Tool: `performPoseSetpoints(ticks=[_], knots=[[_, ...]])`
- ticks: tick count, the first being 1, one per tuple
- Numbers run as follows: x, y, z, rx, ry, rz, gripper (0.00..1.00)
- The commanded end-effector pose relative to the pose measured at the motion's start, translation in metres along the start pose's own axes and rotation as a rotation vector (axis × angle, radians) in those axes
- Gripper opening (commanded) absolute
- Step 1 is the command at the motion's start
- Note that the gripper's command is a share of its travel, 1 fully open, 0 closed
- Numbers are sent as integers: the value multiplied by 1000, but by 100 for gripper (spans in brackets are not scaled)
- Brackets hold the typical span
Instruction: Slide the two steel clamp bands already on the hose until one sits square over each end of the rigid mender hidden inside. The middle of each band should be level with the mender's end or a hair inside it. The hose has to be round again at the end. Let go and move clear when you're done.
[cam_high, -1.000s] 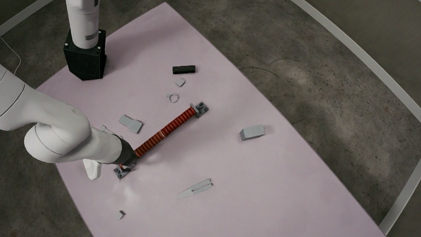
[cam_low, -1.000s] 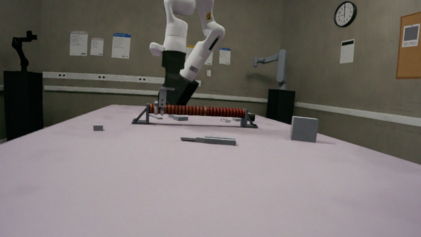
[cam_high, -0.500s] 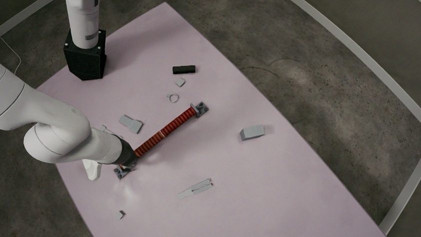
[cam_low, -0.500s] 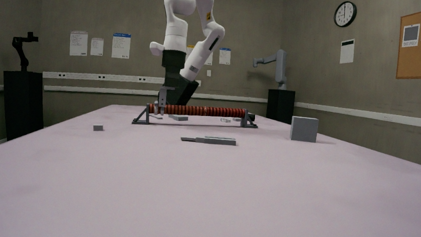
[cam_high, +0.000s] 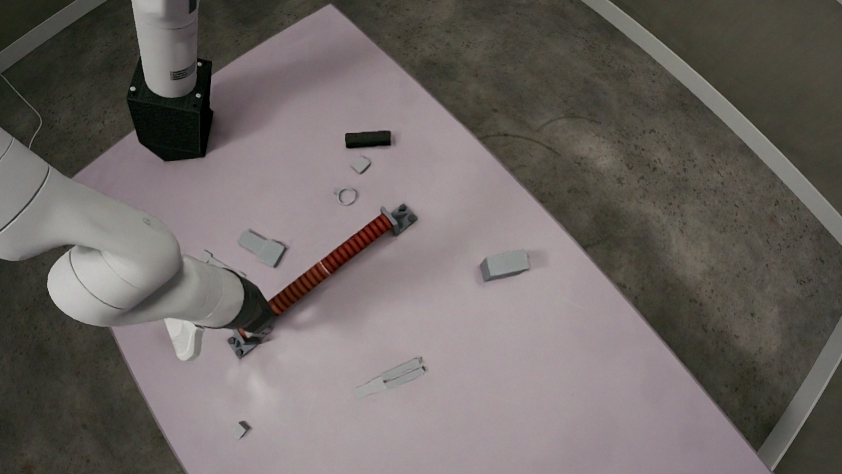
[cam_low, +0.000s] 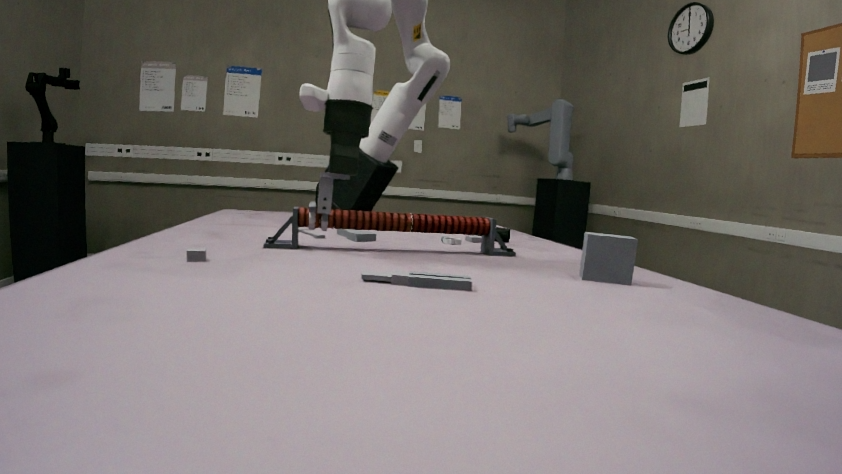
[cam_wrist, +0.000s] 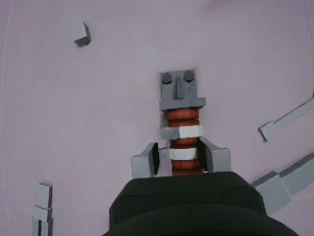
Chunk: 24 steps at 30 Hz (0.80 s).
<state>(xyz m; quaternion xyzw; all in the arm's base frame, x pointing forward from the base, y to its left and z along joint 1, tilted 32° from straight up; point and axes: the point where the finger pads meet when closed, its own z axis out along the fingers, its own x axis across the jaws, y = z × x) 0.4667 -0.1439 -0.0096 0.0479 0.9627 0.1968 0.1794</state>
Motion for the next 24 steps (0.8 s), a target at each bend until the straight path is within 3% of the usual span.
performPoseSetpoints(ticks=[1,11,12,24], knots=[[8,5,21,-29,17,8,75],[8,5,21,-29,17,8,75],[8,5,21,-29,17,8,100],[8,5,21,-29,17,8,100]])
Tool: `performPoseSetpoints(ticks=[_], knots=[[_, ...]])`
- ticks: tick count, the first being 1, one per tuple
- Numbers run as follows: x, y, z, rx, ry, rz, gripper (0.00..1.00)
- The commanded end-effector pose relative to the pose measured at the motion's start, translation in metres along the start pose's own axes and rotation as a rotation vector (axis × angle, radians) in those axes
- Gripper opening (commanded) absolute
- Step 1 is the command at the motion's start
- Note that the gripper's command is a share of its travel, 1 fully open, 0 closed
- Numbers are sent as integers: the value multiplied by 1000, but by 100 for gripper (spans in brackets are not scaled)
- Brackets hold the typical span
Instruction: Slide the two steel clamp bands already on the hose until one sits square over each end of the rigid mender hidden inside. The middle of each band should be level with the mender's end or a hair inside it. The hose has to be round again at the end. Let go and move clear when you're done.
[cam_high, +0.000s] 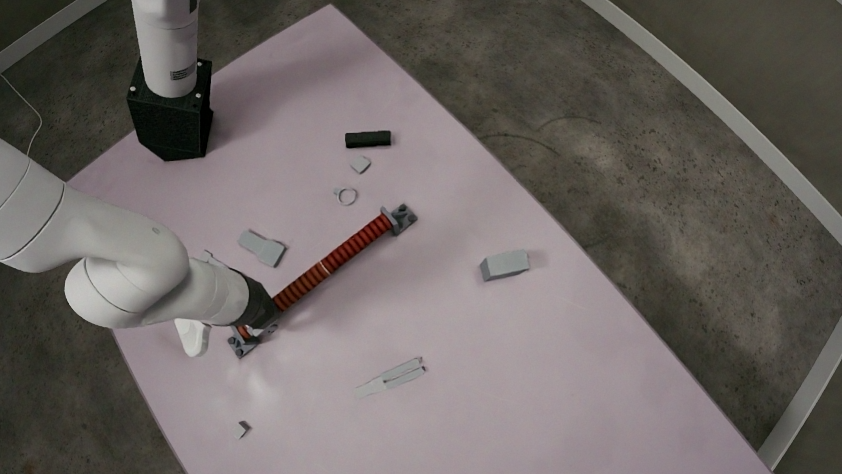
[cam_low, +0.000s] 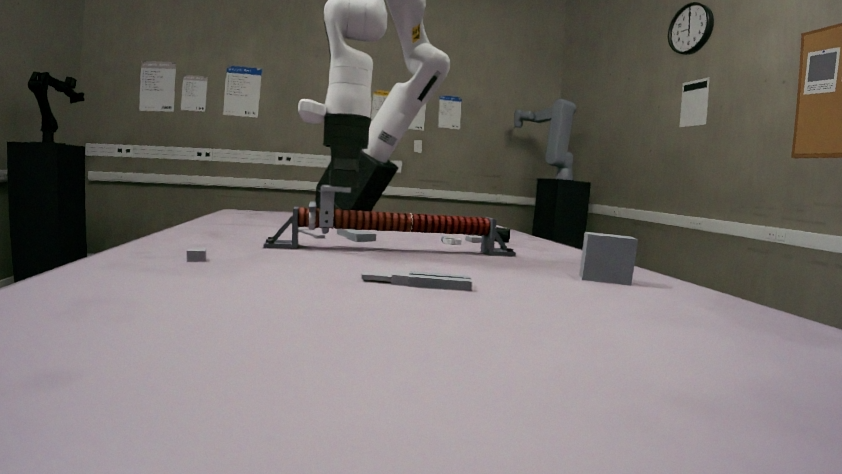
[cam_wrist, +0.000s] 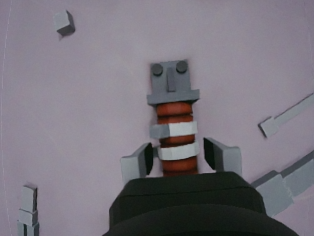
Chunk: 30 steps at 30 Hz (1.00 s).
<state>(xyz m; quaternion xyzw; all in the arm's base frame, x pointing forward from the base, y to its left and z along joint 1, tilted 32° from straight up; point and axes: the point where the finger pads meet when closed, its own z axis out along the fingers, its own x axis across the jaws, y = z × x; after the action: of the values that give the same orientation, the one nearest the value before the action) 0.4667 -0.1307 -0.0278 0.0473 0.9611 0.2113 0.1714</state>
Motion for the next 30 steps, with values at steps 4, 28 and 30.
performPoseSetpoints(ticks=[4,28,30], knots=[[0,0,0,-1,0,0,100],[0,0,-15,-1,0,0,100],[0,0,-26,-1,0,0,100]])
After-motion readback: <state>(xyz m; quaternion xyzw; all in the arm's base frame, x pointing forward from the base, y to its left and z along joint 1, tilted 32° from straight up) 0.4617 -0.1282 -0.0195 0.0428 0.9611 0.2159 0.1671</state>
